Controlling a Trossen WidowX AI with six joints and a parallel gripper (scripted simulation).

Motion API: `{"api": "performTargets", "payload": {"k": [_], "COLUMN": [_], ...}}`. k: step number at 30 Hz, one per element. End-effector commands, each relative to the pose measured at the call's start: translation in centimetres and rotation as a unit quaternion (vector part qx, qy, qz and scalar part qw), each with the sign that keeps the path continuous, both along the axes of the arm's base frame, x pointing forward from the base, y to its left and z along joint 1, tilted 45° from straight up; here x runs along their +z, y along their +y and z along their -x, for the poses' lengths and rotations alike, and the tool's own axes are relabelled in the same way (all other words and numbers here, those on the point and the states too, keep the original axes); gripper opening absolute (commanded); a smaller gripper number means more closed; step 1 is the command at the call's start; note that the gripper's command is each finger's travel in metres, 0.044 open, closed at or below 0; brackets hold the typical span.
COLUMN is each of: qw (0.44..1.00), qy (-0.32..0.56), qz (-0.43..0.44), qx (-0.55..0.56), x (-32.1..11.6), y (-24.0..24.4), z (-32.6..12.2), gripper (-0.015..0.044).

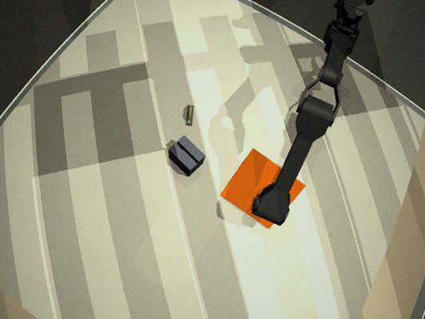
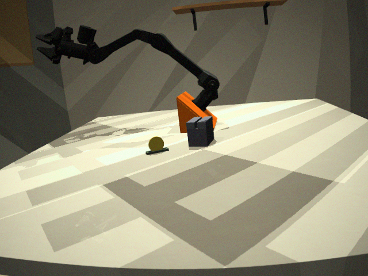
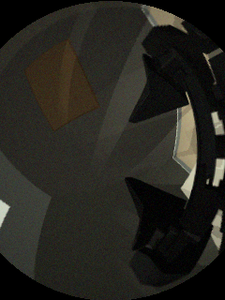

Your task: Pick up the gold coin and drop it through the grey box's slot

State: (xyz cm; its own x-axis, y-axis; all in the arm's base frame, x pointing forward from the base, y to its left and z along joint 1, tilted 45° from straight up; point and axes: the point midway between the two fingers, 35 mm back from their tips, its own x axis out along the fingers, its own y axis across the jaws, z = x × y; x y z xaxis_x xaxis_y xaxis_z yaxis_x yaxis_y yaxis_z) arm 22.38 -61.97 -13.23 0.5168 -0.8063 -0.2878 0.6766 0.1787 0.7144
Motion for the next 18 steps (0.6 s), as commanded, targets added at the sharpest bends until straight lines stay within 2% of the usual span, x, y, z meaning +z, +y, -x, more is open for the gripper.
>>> {"api": "performTargets", "payload": {"k": [1, 9, 18], "qw": [1.000, 0.977, 0.890], "qy": [0.002, 0.080, 0.176], "qz": [-0.003, -0.145, -0.302], "qx": [0.003, 0.136, 0.293], "x": [0.0, -1.5, -0.8], "y": [0.1, 7.7, 21.3], "z": [-0.2, -9.4, -16.1], "gripper": [0.0374, 0.0164, 0.0161]}}
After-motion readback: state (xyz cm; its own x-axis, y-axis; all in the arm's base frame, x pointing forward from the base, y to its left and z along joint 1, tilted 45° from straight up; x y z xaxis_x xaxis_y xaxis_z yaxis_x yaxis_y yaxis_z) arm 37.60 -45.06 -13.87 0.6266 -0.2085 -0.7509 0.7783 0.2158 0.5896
